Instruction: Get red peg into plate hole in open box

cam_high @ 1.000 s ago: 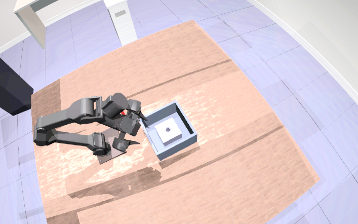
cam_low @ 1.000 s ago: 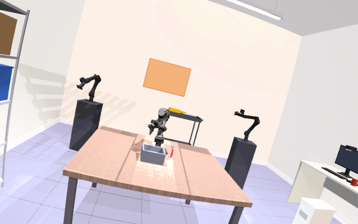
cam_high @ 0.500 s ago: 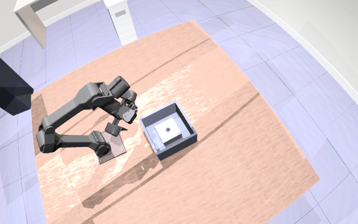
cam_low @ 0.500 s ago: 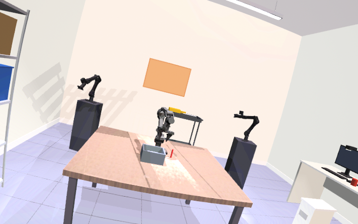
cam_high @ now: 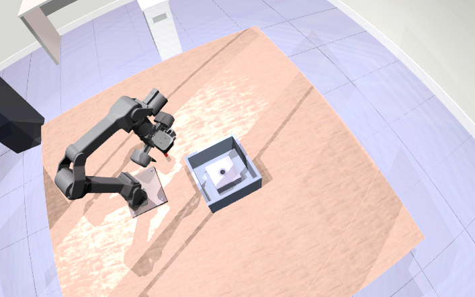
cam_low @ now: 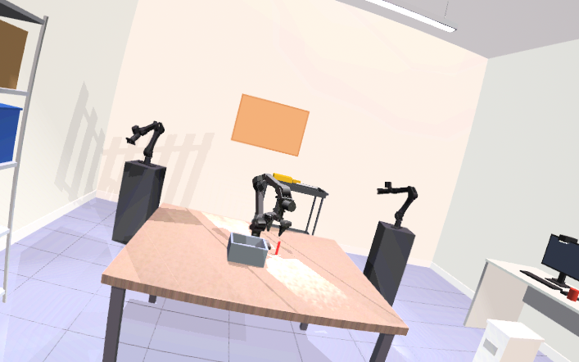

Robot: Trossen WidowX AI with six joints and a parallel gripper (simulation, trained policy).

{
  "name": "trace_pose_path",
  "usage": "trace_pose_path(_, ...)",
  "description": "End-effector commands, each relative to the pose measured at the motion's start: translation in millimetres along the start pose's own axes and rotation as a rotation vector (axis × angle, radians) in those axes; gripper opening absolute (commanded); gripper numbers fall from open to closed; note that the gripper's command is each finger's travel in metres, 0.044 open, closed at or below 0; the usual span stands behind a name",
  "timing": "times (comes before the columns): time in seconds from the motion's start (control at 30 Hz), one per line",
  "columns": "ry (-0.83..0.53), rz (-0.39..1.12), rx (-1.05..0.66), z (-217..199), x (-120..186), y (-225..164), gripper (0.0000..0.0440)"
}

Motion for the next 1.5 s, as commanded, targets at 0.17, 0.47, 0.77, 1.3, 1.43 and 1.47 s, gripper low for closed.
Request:
trace_pose_path(0.17, -0.040, 0.017, 0.014, 7.6, -34.8, -28.4, 0.0440)
trace_pose_path(0.47, -0.011, -0.003, 0.038, 12.4, -75.9, -42.4, 0.0439)
trace_pose_path(0.77, -0.022, -0.013, 0.077, 12.7, -107.7, -44.8, 0.0333)
trace_pose_path(1.3, -0.115, -0.055, 0.085, 17.6, -115.4, -41.6, 0.0000)
trace_pose_path(1.43, -0.089, -0.082, 0.100, 22.9, -100.7, -39.2, 0.0000)
trace_pose_path(1.47, -0.083, -0.087, 0.103, 24.1, -96.8, -38.7, 0.0000)
Point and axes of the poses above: the point midway between the two fingers, 35 mm back from their tips, its own x axis back along the fingers, its own z axis across the jaws, y = z × x, the point moved 9 cm from there along x, back along the fingers, and after that the axes turned 15 degrees about -x, right-handed, at the moved point
